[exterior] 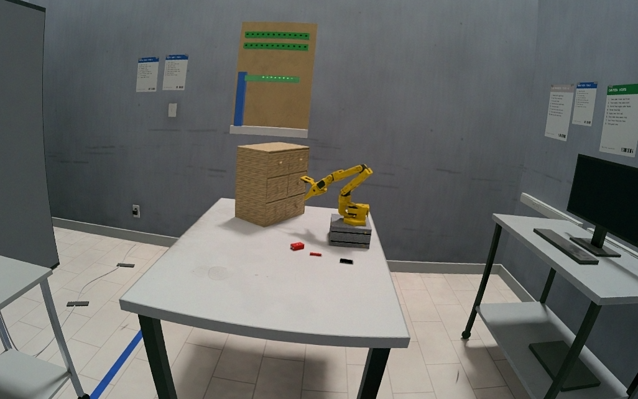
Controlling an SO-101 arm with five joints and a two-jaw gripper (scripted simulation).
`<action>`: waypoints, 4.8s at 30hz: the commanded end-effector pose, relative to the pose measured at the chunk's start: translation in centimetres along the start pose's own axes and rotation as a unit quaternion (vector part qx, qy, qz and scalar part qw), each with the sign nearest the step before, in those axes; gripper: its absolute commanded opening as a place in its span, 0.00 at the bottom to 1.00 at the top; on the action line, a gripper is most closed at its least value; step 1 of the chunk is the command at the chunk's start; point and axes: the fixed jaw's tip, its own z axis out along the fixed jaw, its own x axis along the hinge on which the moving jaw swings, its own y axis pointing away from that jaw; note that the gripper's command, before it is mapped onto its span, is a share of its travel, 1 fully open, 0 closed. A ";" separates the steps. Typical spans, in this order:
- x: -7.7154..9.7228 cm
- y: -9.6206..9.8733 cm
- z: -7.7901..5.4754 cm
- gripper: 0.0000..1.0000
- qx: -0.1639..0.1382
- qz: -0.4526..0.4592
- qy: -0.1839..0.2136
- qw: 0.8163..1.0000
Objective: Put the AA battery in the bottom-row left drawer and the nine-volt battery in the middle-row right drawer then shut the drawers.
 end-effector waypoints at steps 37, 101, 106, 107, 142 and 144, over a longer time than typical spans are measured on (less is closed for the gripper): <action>-1.2 4.4 3.3 0.34 -0.071 -0.035 -0.154 0.985; -1.1 5.7 8.8 0.21 -0.083 -0.032 -0.213 0.973; -1.1 5.7 8.8 0.21 -0.083 -0.032 -0.213 0.973; -1.1 5.7 8.8 0.21 -0.083 -0.032 -0.213 0.973; -0.9 5.5 9.0 0.21 -0.080 -0.031 -0.213 0.973; -0.9 5.5 9.0 0.21 -0.080 -0.031 -0.213 0.973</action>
